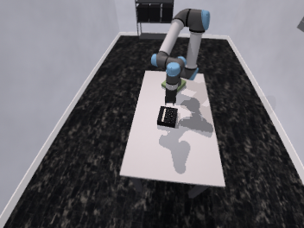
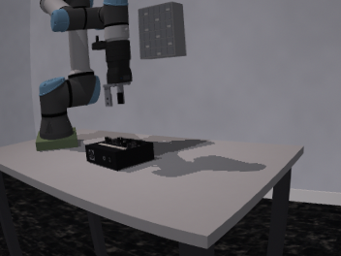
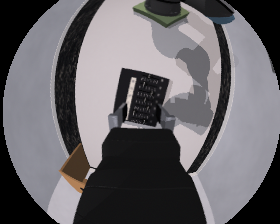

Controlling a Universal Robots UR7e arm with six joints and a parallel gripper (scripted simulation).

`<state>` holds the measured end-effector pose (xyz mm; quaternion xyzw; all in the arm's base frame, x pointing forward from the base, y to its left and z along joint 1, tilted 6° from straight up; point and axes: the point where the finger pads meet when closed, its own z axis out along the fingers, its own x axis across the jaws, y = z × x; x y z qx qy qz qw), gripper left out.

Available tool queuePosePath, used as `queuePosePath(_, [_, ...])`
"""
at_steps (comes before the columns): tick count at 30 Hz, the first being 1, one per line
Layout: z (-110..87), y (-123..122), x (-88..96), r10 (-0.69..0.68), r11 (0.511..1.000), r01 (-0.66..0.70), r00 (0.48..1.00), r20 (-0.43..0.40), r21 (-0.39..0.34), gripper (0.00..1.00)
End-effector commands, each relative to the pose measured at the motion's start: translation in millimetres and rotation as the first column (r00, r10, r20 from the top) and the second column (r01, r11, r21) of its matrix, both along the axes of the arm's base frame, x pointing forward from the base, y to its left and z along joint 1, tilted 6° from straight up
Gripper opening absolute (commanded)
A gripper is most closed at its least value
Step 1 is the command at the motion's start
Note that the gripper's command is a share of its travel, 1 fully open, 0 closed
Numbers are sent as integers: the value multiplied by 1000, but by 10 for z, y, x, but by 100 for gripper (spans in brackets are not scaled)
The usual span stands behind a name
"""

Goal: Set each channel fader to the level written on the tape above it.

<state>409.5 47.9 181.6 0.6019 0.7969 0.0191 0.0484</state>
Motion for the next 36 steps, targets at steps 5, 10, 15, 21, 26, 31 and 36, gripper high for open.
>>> queuePosePath(5, [49,-42,1,-90,996,90,996,0,-7,100])
queuePosePath(10, [50,-42,1,-90,996,90,996,0,-7,100])
queuePosePath(15, [50,-42,1,-90,996,90,996,0,-7,100])
queuePosePath(21, [49,-42,1,-91,996,91,996,0,-7,100])
queuePosePath(26, [42,-36,6,-108,994,108,994,1,-5,100])
queuePosePath(31, [31,-27,14,-134,991,134,991,2,-3,100])
queuePosePath(36, [-2,0,36,-208,978,208,978,3,5,100])
